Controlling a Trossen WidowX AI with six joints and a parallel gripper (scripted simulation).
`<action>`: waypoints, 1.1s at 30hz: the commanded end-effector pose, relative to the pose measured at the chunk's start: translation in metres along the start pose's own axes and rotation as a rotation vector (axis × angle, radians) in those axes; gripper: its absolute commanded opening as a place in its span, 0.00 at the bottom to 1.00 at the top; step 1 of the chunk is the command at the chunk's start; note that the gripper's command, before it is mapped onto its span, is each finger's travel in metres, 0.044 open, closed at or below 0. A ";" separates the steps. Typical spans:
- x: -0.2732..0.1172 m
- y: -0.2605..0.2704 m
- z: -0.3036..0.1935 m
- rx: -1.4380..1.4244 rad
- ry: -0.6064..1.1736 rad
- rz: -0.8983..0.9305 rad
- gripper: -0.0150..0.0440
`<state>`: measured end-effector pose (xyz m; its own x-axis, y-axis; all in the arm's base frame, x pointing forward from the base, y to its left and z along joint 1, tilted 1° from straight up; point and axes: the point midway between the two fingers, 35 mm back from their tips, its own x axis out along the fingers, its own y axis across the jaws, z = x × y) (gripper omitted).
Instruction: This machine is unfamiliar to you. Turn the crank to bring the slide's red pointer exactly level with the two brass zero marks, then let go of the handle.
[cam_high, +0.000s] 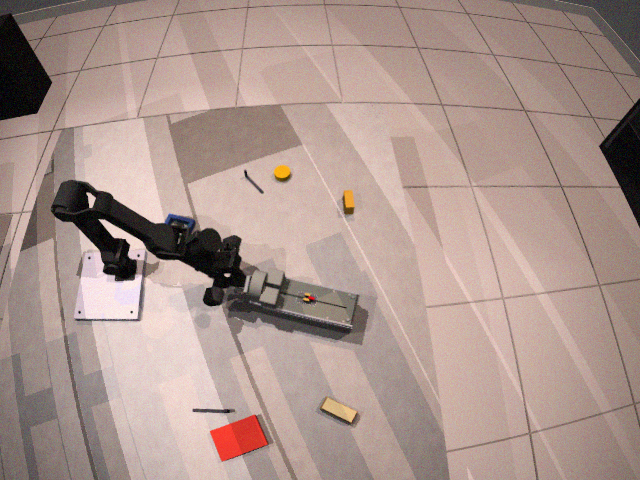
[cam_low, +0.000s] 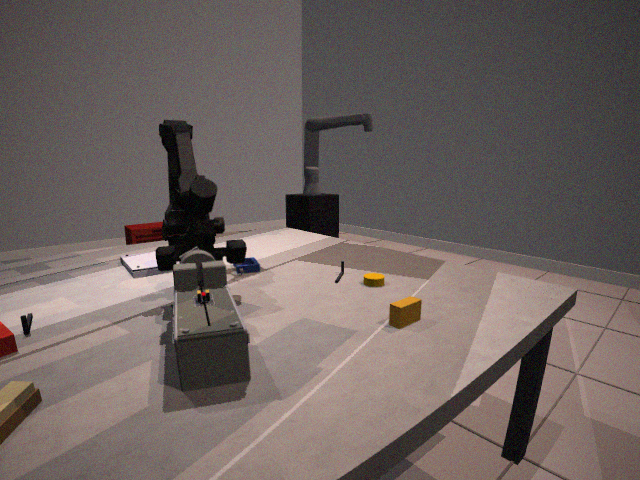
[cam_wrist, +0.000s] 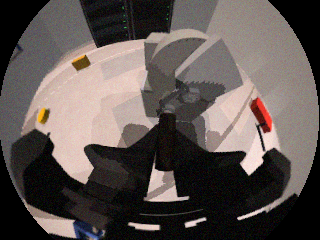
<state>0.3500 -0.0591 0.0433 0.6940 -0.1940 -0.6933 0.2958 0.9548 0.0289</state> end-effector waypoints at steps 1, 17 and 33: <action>0.003 -0.008 -0.003 0.004 0.010 -0.023 0.25; 0.003 -0.012 -0.003 0.004 0.010 -0.024 0.25; 0.003 -0.015 -0.003 0.004 0.010 -0.024 0.25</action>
<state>0.3481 -0.0652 0.0411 0.6921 -0.1903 -0.6963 0.2924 0.9558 0.0294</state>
